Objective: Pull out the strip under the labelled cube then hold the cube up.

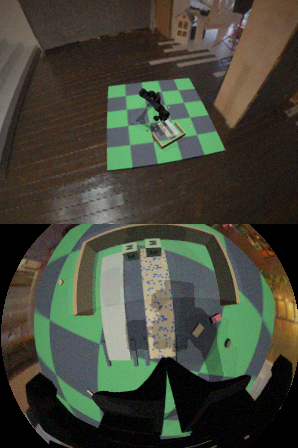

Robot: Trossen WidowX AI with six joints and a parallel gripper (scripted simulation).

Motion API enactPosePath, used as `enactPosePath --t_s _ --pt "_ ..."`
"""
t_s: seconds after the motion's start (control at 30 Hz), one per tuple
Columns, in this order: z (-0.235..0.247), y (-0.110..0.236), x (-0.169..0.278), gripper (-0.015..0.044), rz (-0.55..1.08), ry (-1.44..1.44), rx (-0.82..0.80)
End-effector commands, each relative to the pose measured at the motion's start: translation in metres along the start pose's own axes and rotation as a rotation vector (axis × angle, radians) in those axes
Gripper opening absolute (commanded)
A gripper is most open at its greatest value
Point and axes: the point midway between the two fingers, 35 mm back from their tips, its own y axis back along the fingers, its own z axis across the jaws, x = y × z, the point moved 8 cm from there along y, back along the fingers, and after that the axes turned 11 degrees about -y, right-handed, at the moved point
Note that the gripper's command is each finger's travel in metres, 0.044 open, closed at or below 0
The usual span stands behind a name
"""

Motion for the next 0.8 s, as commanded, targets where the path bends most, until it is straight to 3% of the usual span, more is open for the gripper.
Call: enactPosePath --t_s 0.0,0.77 --pt "-0.005 -0.01 -0.004 0.0 0.091 0.021 -0.013" --pt "-0.005 -0.041 -0.003 0.0 0.09 0.021 -0.014"
